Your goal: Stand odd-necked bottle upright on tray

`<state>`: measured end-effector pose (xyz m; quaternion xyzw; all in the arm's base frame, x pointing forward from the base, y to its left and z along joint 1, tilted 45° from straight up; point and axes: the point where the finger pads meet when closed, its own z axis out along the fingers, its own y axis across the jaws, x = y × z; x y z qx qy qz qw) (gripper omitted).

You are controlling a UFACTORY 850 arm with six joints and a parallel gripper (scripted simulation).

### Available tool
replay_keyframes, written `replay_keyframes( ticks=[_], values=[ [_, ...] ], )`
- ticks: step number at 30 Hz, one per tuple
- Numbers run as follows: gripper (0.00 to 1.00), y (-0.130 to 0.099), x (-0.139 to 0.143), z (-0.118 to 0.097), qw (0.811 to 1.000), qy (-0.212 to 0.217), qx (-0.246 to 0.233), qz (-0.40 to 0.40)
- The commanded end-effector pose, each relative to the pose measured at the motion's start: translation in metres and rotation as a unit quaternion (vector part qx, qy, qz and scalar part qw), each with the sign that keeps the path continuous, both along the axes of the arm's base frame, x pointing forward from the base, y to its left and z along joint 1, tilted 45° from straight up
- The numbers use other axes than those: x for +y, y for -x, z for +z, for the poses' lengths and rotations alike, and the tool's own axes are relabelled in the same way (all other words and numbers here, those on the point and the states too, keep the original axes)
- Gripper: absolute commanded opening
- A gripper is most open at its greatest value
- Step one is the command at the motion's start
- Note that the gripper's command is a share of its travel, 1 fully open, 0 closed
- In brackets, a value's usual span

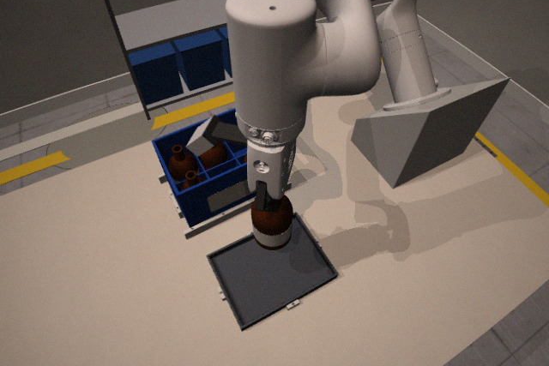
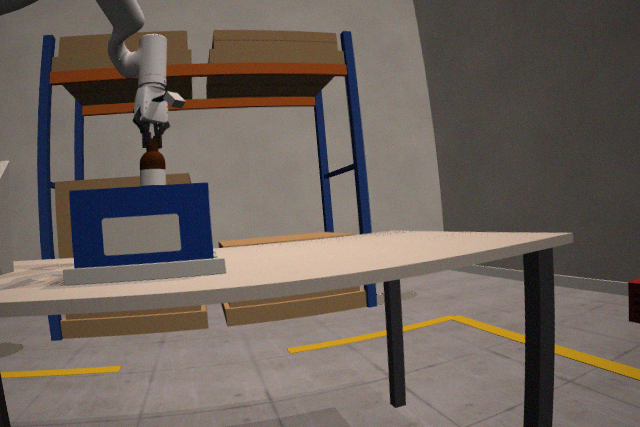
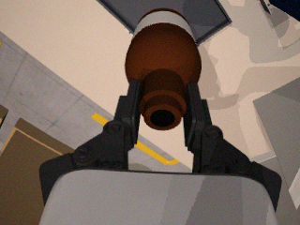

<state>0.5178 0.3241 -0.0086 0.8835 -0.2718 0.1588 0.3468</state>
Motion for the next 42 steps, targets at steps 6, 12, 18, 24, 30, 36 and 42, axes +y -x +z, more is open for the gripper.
replay_keyframes(
  ticks=[6, 12, 18, 24, 30, 36, 42],
  values=[
    [0.00, -0.001, 0.000, -0.001, 1.000, -0.001, -0.001, 0.000],
    [0.00, -0.001, -0.002, -0.003, 1.000, -0.001, -0.001, 0.000],
    [0.00, -0.002, -0.007, -0.008, 1.000, -0.001, -0.001, 0.000],
    [0.00, -0.003, -0.014, -0.015, 1.000, -0.001, -0.001, 0.000],
    [0.00, -0.003, -0.021, -0.021, 1.000, -0.001, -0.001, 0.000],
    [0.00, -0.005, -0.032, -0.032, 1.000, -0.001, -0.001, 0.000],
    [0.00, -0.007, -0.045, -0.046, 1.000, -0.001, -0.001, 0.000]
  ],
)
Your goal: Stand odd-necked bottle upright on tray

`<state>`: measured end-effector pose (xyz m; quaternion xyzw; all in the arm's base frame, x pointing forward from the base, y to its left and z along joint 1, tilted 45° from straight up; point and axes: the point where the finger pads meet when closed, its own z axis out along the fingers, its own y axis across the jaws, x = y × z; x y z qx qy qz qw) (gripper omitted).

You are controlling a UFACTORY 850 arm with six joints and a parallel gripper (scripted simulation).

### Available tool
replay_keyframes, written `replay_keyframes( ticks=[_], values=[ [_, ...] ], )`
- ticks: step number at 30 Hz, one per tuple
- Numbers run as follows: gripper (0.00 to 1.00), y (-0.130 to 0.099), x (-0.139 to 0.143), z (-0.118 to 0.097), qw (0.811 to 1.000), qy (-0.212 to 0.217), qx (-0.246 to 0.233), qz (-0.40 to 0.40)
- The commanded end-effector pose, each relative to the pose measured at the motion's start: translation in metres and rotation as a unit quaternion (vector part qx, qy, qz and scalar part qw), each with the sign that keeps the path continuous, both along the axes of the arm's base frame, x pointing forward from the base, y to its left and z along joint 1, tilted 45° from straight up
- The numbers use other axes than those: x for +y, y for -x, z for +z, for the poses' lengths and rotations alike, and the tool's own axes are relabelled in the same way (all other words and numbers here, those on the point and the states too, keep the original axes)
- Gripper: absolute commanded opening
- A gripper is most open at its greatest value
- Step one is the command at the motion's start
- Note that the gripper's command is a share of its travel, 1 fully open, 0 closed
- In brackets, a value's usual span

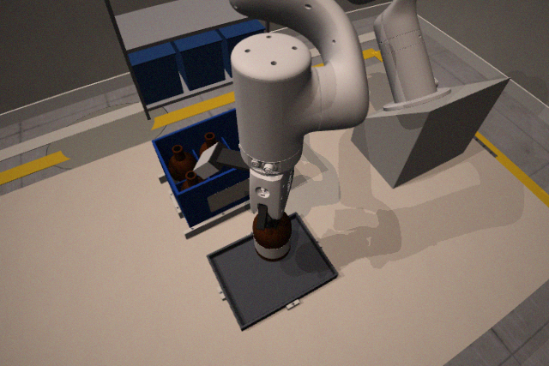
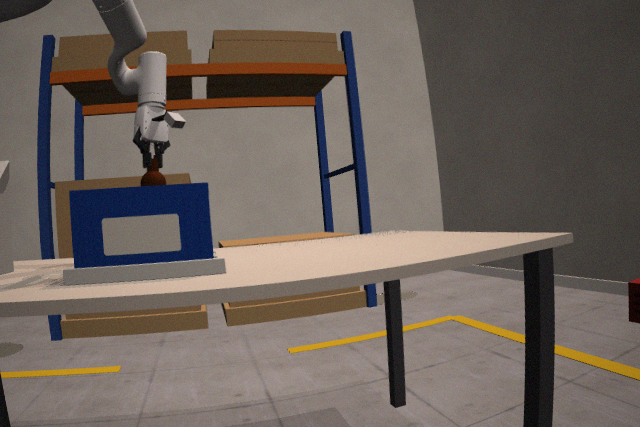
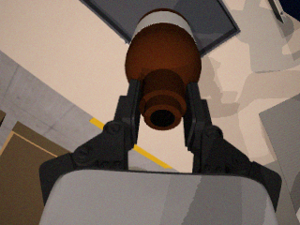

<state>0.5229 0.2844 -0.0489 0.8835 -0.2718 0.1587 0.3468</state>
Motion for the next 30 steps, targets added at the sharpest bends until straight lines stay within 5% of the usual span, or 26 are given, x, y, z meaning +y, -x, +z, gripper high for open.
replay_keyframes(
  ticks=[1, 30],
  values=[
    [0.00, -0.002, -0.007, -0.008, 1.000, -0.001, -0.001, 0.000],
    [0.00, -0.008, -0.057, -0.058, 1.000, -0.001, -0.001, 0.000]
  ],
)
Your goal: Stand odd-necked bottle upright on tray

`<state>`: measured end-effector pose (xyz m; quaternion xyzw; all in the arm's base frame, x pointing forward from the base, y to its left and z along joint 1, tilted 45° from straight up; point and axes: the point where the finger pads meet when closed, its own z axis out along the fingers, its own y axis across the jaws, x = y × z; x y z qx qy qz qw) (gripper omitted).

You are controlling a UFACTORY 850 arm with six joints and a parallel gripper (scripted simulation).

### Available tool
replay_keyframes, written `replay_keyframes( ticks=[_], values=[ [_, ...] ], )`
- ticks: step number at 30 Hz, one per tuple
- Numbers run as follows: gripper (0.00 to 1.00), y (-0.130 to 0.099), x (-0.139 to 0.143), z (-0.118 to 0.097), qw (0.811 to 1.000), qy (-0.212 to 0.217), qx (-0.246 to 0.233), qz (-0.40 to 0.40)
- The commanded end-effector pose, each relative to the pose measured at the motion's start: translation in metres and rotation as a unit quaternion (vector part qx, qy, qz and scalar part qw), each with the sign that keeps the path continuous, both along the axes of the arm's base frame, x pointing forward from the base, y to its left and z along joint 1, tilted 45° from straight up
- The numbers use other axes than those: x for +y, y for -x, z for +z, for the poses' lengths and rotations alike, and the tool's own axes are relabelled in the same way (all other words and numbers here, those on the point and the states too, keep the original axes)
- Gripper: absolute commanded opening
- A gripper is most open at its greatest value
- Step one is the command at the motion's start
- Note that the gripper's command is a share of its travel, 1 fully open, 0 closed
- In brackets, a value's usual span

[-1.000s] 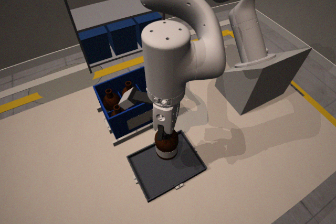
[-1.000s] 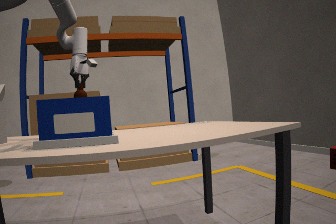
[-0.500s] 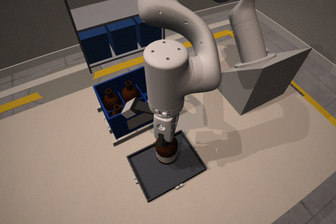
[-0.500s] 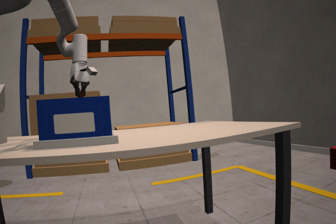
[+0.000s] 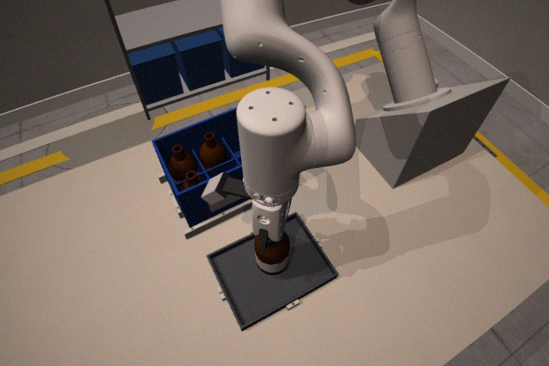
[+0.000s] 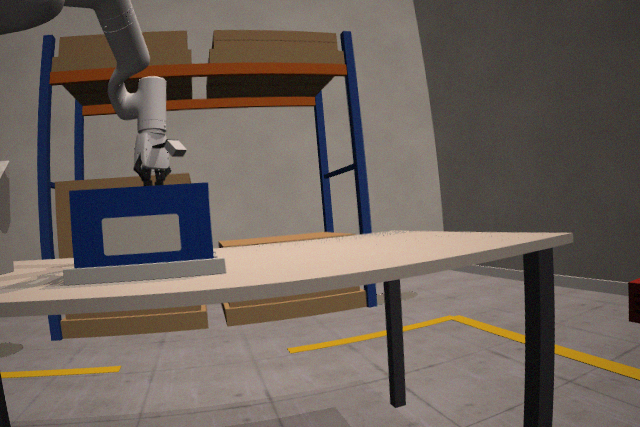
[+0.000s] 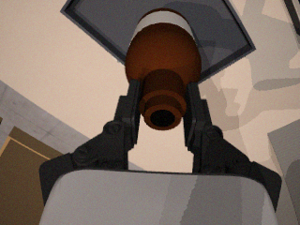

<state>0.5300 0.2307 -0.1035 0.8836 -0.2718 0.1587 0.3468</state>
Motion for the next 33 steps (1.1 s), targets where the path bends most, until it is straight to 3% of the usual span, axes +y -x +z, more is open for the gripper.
replay_keyframes(
  ticks=[1, 33],
  values=[
    [0.00, -0.001, -0.004, -0.005, 1.000, -0.001, -0.001, 0.000],
    [0.00, -0.003, -0.018, -0.019, 1.000, -0.001, -0.001, 0.000]
  ],
)
